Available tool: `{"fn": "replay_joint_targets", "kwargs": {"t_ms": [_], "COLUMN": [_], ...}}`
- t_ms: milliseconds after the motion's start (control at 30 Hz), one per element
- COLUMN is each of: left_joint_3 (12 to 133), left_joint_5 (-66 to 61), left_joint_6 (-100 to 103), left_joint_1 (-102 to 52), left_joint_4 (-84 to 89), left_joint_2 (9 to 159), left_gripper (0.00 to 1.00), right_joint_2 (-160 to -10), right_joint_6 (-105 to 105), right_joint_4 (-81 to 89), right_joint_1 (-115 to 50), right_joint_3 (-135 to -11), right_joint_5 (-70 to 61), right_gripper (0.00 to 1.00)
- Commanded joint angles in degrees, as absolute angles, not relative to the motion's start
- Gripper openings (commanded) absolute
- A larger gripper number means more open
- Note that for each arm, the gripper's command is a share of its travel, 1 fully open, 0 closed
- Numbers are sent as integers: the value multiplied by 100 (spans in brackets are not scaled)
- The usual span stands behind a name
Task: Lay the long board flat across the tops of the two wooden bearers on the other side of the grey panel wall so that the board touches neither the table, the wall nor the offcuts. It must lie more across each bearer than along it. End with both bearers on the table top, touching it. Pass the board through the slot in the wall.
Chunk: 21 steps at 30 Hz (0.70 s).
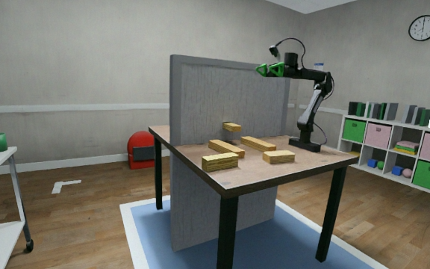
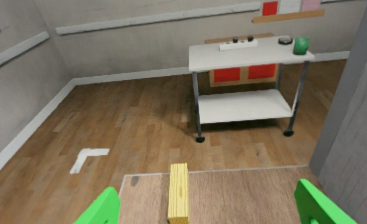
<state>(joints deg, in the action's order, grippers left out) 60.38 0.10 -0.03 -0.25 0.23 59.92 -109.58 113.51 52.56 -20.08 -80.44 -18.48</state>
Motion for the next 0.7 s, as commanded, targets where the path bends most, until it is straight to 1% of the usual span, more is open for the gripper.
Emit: {"fn": "replay_joint_targets", "kwargs": {"t_ms": [0,267,367,433,567,633,667], "left_joint_3": [6290,6290,6290,6290,6290,6290,6290], "left_joint_5": [30,30,30,30,30,30,30], "left_joint_6": [41,41,41,41,41,41,41], "left_joint_1": [0,0,0,0,0,0,0], "left_joint_4": [-85,-85,-85,-85,-85,-85,-85], "left_joint_2": [5929,5929,5929,5929,5929,5929,5929], "left_gripper": [100,100,100,100,100,100,100], "right_joint_2": [-10686,-10718,-10697,-10731,-10682,-10730,-10707], "right_joint_6": [11409,11418,11419,11436,11460,11481,11466], "right_joint_4": [4951,4931,4922,4898,4884,4851,4917], "right_joint_1": [-2085,-1989,-2029,-2061,-2074,-2101,-2100], "right_joint_3": [-8185,-7956,-8158,-7866,-8207,-7813,-8034], "right_joint_5": [-1994,-1988,-1996,-1991,-1995,-1988,-1992], "right_gripper": [0,0,0,0,0,0,0]}}
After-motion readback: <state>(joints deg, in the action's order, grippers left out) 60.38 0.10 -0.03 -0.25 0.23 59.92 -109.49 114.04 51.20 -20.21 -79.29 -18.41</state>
